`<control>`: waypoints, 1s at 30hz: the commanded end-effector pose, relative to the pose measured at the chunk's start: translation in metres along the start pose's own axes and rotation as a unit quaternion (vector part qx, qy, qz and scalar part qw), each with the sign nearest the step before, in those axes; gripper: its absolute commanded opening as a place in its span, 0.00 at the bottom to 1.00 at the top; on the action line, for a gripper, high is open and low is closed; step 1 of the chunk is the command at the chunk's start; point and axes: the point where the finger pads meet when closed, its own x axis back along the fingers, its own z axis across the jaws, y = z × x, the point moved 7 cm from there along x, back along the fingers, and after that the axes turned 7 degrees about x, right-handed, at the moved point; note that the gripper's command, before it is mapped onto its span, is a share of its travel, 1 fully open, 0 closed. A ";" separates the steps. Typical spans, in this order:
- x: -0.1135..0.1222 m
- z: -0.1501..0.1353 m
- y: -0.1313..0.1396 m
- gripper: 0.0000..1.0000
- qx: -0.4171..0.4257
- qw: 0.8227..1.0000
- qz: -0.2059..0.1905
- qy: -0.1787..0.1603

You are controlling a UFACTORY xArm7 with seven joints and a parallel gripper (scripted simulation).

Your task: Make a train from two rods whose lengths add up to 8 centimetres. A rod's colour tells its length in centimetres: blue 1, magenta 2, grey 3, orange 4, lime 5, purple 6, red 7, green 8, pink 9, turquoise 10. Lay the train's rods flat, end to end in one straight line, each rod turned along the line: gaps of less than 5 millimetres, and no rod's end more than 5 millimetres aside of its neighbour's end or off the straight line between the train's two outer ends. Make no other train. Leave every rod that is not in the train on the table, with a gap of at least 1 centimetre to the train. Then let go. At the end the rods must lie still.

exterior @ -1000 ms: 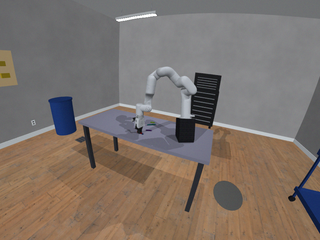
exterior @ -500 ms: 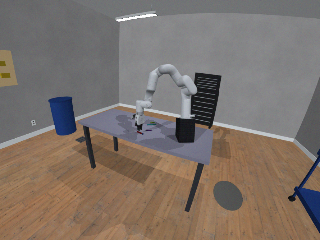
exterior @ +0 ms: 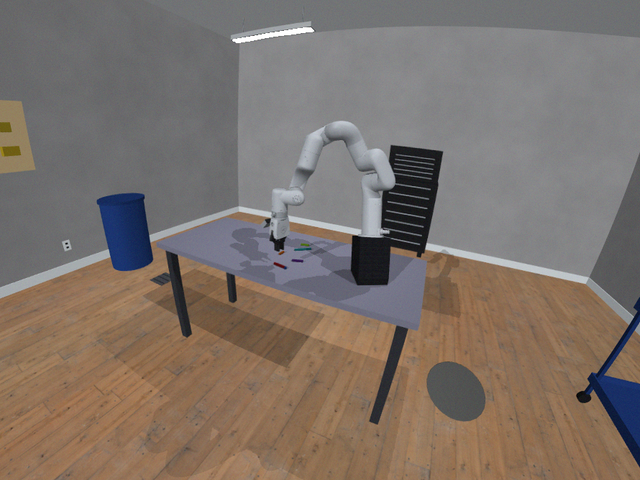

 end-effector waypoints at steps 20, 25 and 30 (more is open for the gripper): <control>0.003 0.000 -0.001 1.00 0.000 1.000 0.001 0.000; 0.003 0.000 -0.001 1.00 0.000 1.000 0.001 0.000; 0.010 0.000 -0.001 1.00 0.000 1.000 0.001 0.000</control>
